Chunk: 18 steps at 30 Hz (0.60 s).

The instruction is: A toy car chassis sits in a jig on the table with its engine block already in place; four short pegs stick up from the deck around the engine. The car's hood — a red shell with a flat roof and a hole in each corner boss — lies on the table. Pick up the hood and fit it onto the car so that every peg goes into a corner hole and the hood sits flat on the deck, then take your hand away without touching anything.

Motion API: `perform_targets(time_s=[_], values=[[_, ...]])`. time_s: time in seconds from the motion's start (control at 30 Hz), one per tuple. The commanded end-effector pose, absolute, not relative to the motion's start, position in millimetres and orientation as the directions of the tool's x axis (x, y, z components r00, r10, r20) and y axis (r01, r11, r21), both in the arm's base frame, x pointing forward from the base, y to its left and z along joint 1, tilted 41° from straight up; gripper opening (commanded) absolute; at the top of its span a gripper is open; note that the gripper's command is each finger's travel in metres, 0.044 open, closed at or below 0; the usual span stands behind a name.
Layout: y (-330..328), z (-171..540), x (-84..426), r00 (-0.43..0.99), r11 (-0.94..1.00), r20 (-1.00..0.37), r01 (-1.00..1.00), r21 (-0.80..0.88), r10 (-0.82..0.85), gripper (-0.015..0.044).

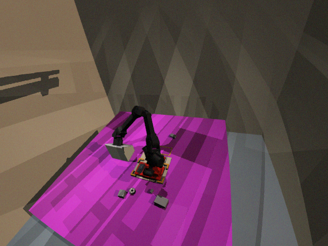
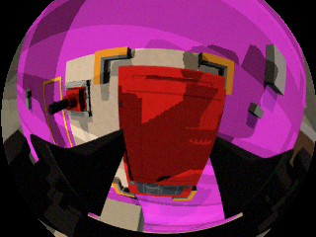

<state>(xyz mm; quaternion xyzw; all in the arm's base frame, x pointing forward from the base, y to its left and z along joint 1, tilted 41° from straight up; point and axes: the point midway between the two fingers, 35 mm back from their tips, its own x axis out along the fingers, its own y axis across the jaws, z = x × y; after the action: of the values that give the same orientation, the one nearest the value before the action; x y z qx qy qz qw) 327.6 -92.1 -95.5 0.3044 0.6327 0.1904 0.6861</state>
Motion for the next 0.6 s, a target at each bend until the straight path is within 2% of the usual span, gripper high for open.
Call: perform_targets(time_s=[0.0,0.57], values=[[-93.3,-95.3,326.0,0.121,0.744,-0.755,0.128,0.656,0.645,0.0],[-96.9,-91.1,325.0,0.121,0.742,-0.753,0.128,0.658,0.647,0.0]])
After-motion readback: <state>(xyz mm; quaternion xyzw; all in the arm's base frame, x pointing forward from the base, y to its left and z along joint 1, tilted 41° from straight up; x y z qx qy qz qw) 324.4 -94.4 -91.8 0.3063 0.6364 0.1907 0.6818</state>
